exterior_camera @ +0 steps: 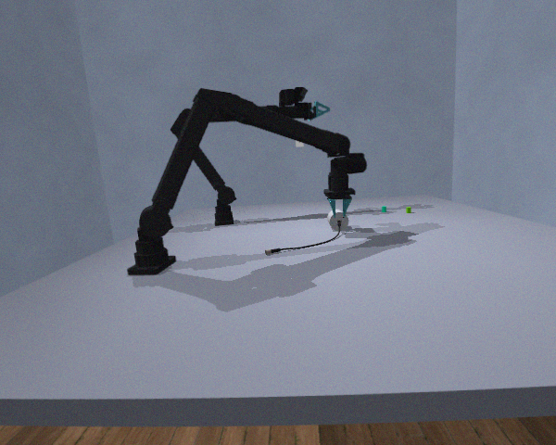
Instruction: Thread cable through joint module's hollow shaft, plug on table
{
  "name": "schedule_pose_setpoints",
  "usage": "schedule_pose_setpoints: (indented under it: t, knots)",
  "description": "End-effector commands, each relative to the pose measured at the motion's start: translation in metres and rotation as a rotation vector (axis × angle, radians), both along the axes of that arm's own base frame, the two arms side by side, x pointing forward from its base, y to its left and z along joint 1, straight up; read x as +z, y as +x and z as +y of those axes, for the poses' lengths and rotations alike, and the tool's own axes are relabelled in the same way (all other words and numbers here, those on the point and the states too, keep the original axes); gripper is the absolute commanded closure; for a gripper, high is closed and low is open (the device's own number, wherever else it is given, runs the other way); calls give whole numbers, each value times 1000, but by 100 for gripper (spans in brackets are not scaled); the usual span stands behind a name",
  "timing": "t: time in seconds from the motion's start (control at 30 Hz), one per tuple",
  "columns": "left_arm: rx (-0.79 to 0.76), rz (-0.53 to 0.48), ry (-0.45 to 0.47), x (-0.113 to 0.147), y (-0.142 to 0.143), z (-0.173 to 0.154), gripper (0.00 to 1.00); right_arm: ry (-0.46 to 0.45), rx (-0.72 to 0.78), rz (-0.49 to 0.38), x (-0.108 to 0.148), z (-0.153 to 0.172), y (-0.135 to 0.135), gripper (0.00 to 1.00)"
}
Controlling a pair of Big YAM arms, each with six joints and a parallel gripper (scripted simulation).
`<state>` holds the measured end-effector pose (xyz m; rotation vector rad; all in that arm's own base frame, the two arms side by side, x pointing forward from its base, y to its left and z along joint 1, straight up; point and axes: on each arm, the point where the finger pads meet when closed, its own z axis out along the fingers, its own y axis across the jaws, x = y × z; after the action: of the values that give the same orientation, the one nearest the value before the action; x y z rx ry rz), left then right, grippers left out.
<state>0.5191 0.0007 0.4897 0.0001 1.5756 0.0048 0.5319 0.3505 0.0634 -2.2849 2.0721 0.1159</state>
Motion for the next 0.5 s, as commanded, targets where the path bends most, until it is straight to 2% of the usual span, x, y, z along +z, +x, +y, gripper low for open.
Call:
schedule_pose_setpoints:
  t: [0.0,0.03,0.17,0.47]
  knots:
    - [1,-16,11,13,3,1,4,44,-9,-72,53,3,27,68]
    - [1,-16,11,13,3,1,4,47,-9,-76,60,3,27,68]
    - [1,-16,11,13,3,1,4,27,-5,-43,35,5,25,68]
    - [1,-16,11,13,3,1,4,28,-3,-43,37,7,25,68]
